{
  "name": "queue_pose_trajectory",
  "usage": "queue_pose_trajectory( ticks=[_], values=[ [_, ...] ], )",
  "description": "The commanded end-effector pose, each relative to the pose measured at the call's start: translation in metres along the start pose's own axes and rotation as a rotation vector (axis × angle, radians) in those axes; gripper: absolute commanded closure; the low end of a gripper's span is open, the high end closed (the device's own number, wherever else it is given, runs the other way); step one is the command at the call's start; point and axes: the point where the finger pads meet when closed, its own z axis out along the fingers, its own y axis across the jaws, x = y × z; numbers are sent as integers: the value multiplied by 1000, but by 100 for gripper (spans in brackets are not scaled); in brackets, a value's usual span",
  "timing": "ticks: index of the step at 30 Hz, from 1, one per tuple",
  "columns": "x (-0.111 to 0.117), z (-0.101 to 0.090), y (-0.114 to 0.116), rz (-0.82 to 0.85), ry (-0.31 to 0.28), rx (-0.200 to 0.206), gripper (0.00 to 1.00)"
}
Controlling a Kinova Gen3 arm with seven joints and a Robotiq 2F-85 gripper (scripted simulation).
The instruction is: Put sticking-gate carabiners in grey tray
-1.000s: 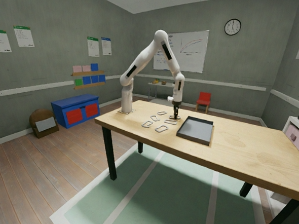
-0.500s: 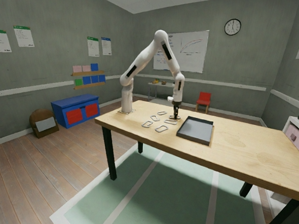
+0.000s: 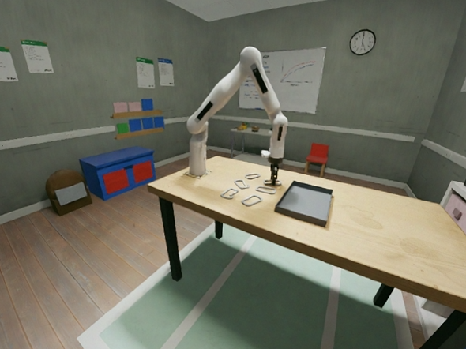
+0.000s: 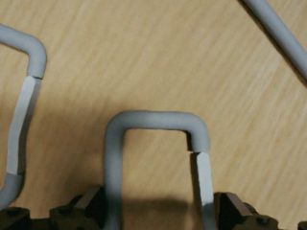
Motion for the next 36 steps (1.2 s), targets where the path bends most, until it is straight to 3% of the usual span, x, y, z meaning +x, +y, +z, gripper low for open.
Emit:
queue_pose_trajectory(
  ticks=[1, 36],
  values=[
    [0, 0, 0, 0, 0, 0, 29],
    [-1, -1, 0, 0, -3, 0, 37]
  ],
)
